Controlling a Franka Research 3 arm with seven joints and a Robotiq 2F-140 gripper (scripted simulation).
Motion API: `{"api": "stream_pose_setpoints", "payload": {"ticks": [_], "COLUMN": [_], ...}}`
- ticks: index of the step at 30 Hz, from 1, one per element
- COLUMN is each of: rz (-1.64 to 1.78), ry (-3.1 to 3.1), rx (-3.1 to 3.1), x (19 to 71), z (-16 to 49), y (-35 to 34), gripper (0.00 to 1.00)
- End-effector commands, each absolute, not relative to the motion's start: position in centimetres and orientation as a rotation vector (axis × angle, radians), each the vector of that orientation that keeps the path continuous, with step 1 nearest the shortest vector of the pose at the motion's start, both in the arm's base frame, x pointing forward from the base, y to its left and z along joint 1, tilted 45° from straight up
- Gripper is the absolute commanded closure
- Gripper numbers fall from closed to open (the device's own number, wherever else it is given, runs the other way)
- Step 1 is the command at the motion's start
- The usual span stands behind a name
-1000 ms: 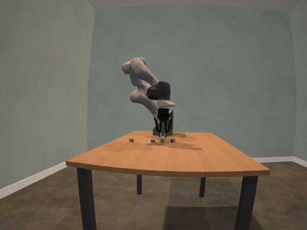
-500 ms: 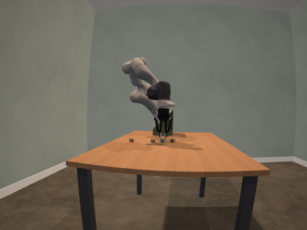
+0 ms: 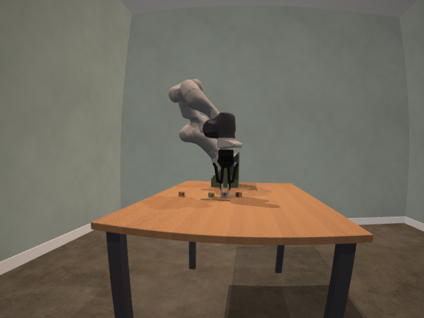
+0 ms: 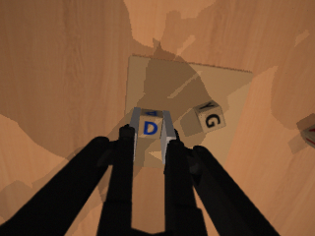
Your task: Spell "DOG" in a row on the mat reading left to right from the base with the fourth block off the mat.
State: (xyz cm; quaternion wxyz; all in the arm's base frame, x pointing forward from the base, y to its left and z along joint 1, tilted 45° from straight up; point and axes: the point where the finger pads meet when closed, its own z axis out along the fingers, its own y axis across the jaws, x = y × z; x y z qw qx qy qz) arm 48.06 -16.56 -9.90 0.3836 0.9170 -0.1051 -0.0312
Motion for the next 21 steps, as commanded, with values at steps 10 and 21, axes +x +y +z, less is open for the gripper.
{"api": "stream_pose_setpoints", "payload": {"ticks": [10,21], "rz": [-0.076,-0.076], "ry": [-0.277,-0.278], "rx": [2.339,2.339], "x": [48.00,47.94], "z": [-10.01,-10.03], "y": [-16.39,-16.35], "gripper": [0.87,0.87]}}
